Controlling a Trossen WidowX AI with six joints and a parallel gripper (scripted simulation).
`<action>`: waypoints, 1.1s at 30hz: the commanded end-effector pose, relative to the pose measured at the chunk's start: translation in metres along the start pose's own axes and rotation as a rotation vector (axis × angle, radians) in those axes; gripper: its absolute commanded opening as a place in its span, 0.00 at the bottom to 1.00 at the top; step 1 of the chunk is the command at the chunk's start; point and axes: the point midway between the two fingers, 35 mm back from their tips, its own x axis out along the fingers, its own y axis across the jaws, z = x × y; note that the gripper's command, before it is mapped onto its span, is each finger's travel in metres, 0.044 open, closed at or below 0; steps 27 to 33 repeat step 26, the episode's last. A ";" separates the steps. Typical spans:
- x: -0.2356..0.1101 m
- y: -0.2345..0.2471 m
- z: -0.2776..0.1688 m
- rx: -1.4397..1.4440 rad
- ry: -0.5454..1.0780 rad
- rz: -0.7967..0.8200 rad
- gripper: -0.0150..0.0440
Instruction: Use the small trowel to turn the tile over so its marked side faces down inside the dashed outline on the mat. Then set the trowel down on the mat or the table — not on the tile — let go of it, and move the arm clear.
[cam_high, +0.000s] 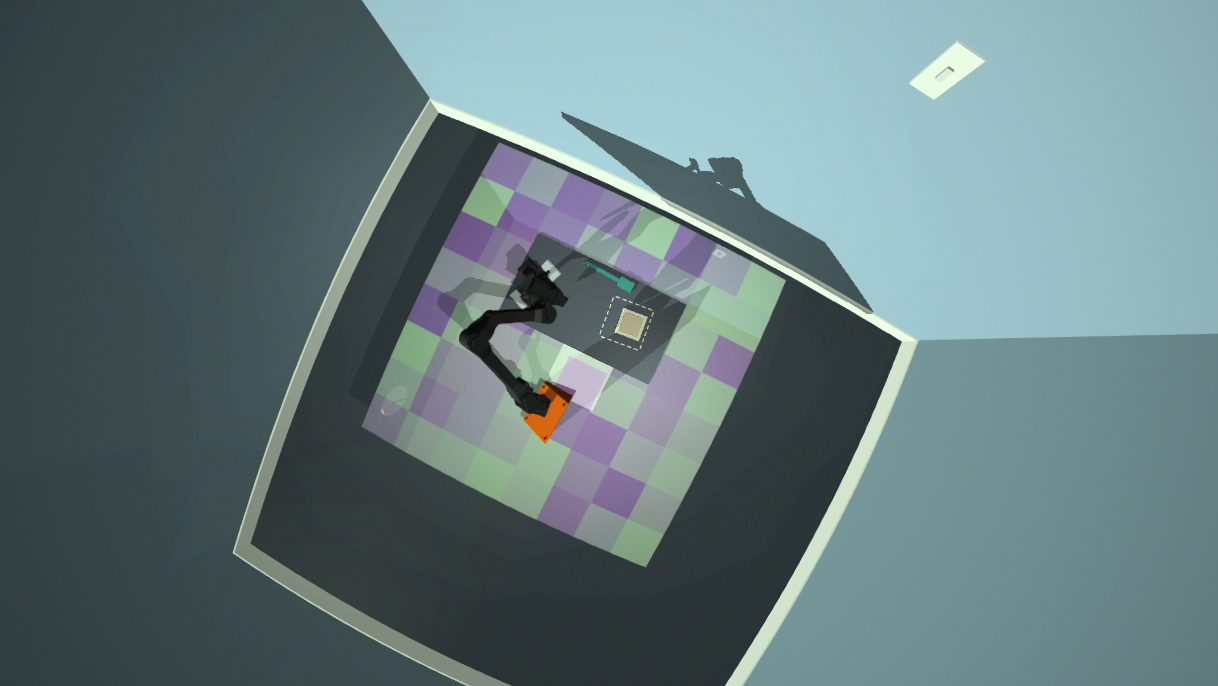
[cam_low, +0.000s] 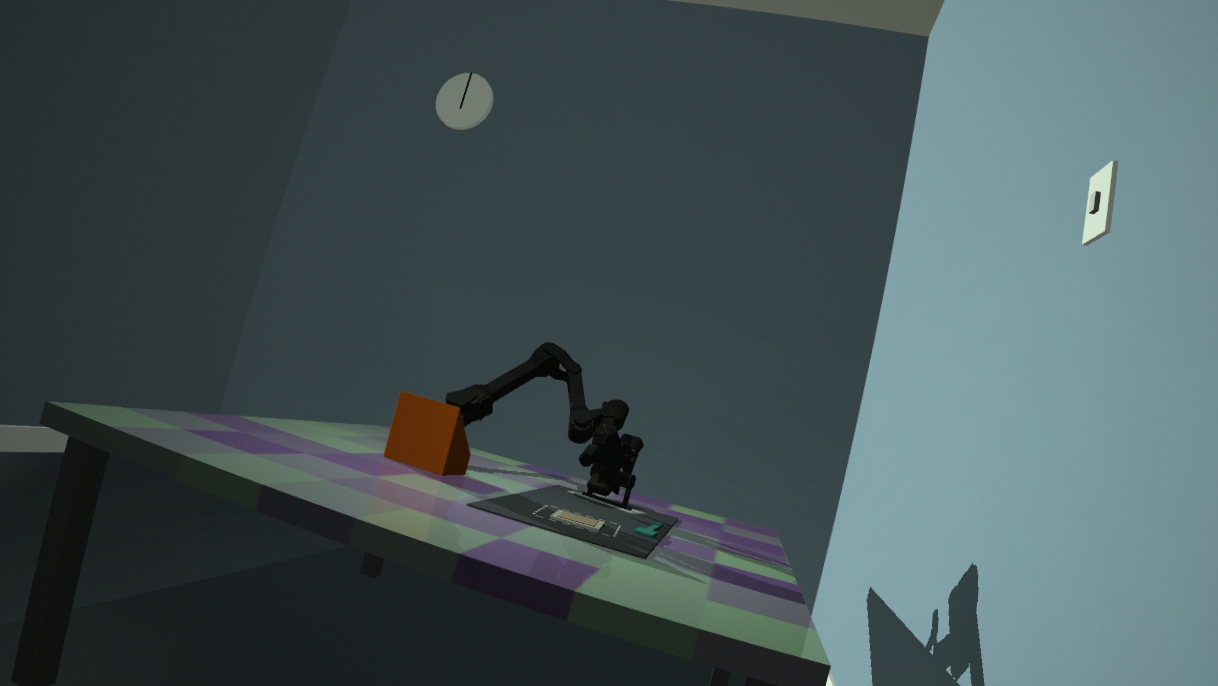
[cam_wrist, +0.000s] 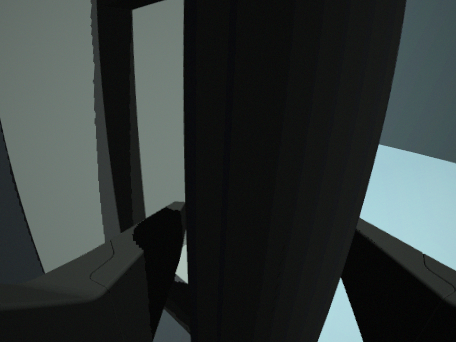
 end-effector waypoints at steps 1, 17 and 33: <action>0.000 0.000 0.000 -0.005 0.002 -0.001 0.76; -0.060 0.001 0.000 0.001 0.001 0.004 0.76; -0.096 -0.029 0.012 0.014 0.025 -0.011 0.76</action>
